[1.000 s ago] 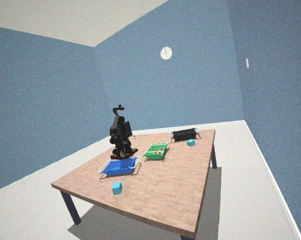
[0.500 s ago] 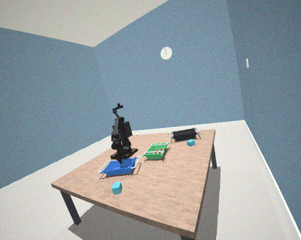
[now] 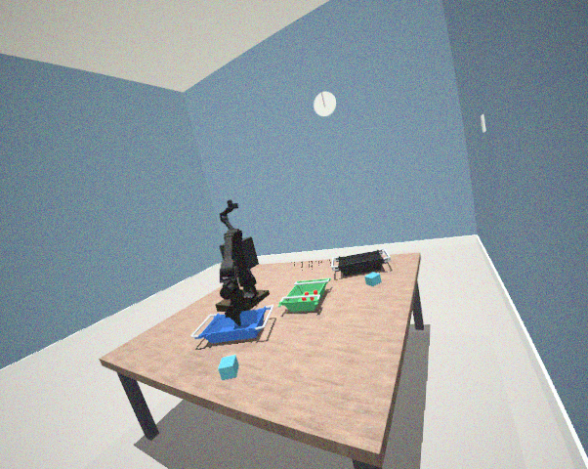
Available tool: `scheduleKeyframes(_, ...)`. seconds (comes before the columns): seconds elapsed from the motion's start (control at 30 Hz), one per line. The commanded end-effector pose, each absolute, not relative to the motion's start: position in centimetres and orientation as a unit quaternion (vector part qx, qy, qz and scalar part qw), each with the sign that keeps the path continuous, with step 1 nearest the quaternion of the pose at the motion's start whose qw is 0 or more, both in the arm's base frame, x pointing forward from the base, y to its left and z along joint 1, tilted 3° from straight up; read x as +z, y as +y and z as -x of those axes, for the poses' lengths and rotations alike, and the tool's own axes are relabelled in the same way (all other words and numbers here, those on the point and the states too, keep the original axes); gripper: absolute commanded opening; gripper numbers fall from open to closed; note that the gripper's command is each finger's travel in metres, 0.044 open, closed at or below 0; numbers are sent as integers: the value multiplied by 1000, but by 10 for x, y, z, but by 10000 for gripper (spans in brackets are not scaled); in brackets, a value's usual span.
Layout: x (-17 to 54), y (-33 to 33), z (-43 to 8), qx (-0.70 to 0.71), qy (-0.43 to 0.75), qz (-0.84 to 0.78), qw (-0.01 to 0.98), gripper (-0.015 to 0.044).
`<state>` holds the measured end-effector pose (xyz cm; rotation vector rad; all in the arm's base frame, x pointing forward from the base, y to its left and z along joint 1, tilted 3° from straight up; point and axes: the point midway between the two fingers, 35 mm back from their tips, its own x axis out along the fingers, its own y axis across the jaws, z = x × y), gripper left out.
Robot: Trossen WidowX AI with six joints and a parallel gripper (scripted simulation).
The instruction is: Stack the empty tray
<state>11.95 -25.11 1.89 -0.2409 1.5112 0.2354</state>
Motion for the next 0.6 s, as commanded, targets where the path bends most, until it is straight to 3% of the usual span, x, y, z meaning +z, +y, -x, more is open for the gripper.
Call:
scheduleKeyframes(0.0,17,-251,-120,106,682,107,715,367)
scheduleKeyframes(0.3,17,-251,-120,106,682,107,715,235)
scheduleKeyframes(0.57,17,-251,-120,106,682,107,715,181)
